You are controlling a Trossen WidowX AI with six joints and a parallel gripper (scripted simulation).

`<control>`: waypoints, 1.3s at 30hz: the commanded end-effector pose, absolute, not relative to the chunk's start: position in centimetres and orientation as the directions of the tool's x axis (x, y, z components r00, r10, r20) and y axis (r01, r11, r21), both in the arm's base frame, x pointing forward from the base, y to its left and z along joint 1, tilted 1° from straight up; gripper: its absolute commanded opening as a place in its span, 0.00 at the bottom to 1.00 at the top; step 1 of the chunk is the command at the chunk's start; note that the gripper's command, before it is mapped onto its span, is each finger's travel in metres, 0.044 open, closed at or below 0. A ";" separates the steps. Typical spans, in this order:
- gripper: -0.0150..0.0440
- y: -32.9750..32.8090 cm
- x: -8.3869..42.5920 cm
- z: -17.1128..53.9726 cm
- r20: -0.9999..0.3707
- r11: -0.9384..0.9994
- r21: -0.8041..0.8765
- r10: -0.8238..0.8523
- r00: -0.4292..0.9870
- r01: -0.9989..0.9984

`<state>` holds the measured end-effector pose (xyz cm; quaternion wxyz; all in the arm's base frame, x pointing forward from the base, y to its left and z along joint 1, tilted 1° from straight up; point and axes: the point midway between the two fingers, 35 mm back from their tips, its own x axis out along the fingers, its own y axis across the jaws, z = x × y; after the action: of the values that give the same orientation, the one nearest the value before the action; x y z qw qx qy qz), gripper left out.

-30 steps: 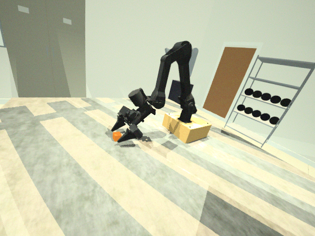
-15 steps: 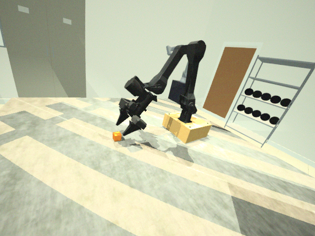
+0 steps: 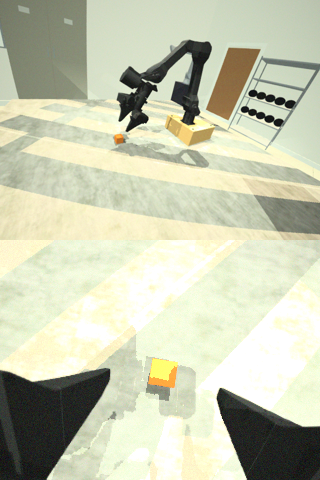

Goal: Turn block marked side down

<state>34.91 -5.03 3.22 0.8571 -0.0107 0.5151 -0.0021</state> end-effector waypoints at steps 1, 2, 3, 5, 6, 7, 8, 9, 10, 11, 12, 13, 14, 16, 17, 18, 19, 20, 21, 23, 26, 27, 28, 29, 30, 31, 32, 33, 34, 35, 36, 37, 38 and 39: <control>1.00 -5.2 36.2 3.7 -0.938 1.000 -0.022 -0.019 0.346 -0.004; 1.00 -5.2 36.4 3.9 -0.949 1.000 -0.022 -0.020 0.314 -0.004; 1.00 -5.2 36.7 4.0 -0.959 1.000 -0.022 -0.020 0.282 -0.004; 1.00 -5.2 37.0 4.4 -0.976 1.000 -0.023 -0.022 0.216 -0.004; 1.00 -5.2 37.2 4.6 -0.983 1.000 -0.024 -0.023 0.183 -0.005; 1.00 -5.1 37.3 4.8 -0.988 1.000 -0.025 -0.024 0.150 -0.005; 1.00 -5.1 37.4 5.0 -0.993 1.000 -0.027 -0.026 0.116 -0.006; 1.00 -5.1 37.5 5.2 -0.996 1.000 -0.028 -0.028 0.083 -0.007; 1.00 -5.1 37.5 5.4 -0.998 1.000 -0.030 -0.029 0.056 -0.008; 1.00 -5.1 37.5 5.6 -0.999 0.999 -0.030 -0.030 0.039 -0.009; 1.00 -5.1 37.5 5.6 -0.999 0.999 -0.031 -0.030 0.034 -0.009; 1.00 -5.1 37.5 5.6 -0.999 0.999 -0.031 -0.030 0.034 -0.009; 1.00 -5.1 37.5 5.6 -0.999 0.999 -0.031 -0.030 0.034 -0.009; 1.00 -5.1 37.5 5.6 -0.999 0.999 -0.031 -0.030 0.034 -0.009; 1.00 -5.1 37.5 5.6 -0.999 0.999 -0.031 -0.030 0.034 -0.009; 1.00 -5.1 37.5 5.6 -0.999 0.999 -0.031 -0.030 0.034 -0.009; 1.00 -5.1 37.5 5.6 -0.999 0.999 -0.031 -0.030 0.034 -0.009; 1.00 -5.1 37.5 5.6 -0.999 0.999 -0.031 -0.030 0.034 -0.009; 1.00 -5.1 37.5 5.6 -0.999 0.999 -0.031 -0.030 0.034 -0.009; 1.00 -5.1 37.6 5.0 -0.999 0.999 -0.031 -0.030 0.034 -0.008; 1.00 -5.2 37.6 2.7 -0.999 0.999 -0.031 -0.030 0.034 -0.008; 1.00 -5.2 37.6 2.2 -0.999 0.999 -0.031 -0.030 0.034 -0.009; 1.00 -5.2 37.6 2.1 -0.999 0.999 -0.031 -0.030 0.034 -0.009; 1.00 -5.2 37.6 2.1 -0.999 0.999 -0.031 -0.030 0.034 -0.009; 1.00 -5.2 37.6 2.1 -0.999 0.999 -0.031 -0.030 0.034 -0.009; 1.00 -5.2 37.6 2.1 -0.999 0.999 -0.031 -0.030 0.034 -0.009; 1.00 -5.2 37.7 1.9 -0.999 0.999 -0.031 -0.030 0.034 -0.009; 1.00 -5.2 37.7 1.3 -0.999 0.999 -0.031 -0.030 0.034 -0.009; 1.00 -5.2 37.7 0.8 -0.999 0.999 -0.031 -0.030 0.034 -0.009; 1.00 -5.2 37.7 0.6 -0.999 0.999 -0.031 -0.030 0.034 -0.009; 1.00 -5.2 37.7 0.6 -0.999 0.999 -0.031 -0.030 0.034 -0.009; 1.00 -5.2 37.7 0.6 -0.999 0.999 -0.031 -0.030 0.034 -0.009; 1.00 -5.2 37.7 0.6 -0.999 0.999 -0.031 -0.030 0.034 -0.009; 1.00 -5.2 37.7 0.6 -0.999 0.999 -0.031 -0.030 0.034 -0.009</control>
<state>37.76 -5.11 1.20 0.7209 -0.0140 0.6929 -0.0042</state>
